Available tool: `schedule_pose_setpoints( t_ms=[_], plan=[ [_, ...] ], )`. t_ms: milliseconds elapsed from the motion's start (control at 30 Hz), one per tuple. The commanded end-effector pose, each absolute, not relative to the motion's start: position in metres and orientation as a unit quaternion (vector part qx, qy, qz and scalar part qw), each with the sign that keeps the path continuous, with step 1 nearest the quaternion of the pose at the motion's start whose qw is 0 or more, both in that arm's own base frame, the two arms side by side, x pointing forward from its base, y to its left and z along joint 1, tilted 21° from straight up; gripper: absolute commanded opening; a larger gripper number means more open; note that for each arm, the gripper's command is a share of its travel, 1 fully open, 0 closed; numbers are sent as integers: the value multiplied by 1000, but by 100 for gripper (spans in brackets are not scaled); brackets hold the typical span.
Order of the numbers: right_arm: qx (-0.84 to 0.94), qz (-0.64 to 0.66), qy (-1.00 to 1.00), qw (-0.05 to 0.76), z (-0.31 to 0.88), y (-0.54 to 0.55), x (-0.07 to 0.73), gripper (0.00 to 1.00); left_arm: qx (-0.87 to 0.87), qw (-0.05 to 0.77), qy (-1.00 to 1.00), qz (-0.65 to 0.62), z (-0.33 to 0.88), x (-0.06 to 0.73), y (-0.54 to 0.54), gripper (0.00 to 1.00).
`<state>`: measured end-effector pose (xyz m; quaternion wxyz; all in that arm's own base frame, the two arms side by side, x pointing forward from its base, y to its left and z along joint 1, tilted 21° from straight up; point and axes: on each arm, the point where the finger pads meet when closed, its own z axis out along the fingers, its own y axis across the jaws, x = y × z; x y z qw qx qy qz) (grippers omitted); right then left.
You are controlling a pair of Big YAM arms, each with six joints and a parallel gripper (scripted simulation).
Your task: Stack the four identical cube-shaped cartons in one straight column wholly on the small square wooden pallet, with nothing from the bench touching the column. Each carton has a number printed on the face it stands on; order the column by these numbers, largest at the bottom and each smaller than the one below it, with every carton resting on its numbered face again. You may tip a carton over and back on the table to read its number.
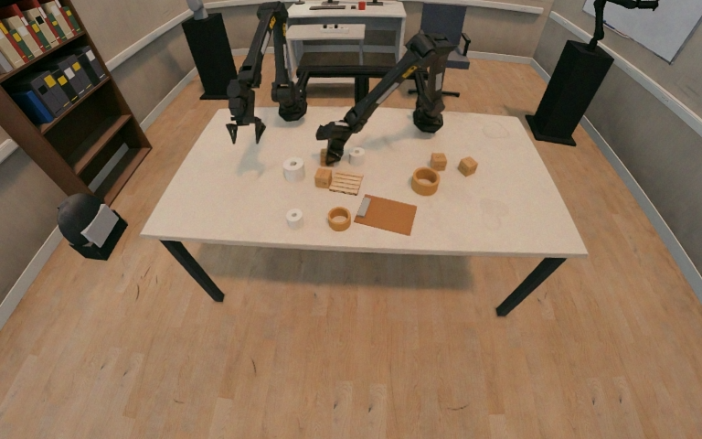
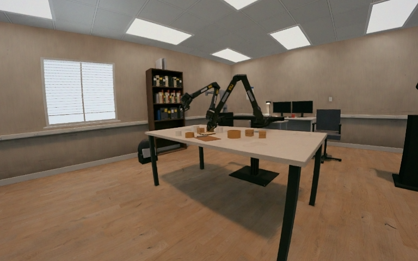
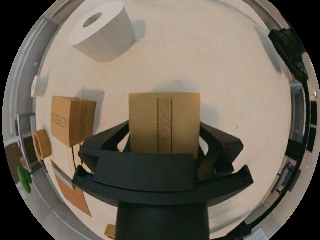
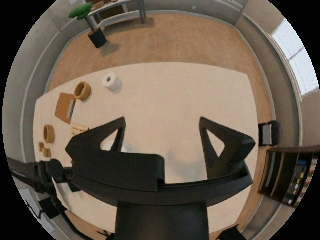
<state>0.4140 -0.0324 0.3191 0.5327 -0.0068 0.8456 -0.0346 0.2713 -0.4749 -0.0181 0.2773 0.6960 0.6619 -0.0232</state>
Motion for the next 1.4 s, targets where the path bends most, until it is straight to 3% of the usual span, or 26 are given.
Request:
schedule_pose_setpoints(
  t_ms=[0,333,467,600,933,1367],
  plan=[
    [-16,-38,835,548,342,-31,418,100,692,295,658,-30,-7,275,-485,63],
    [-16,-38,835,548,342,-31,418,100,693,295,657,-30,-6,268,-480,54],
    [-16,-38,835,548,342,-31,418,100,694,292,657,-30,-10,266,-479,9],
    [-16,-38,835,548,342,-31,418,100,693,296,657,-32,9,263,-487,54],
    [-16,-38,835,548,342,-31,418,100,690,294,661,-25,59,271,-474,55],
    [-16,-38,835,548,342,-31,418,100,692,294,658,-26,261,257,-430,55]
  ],
)
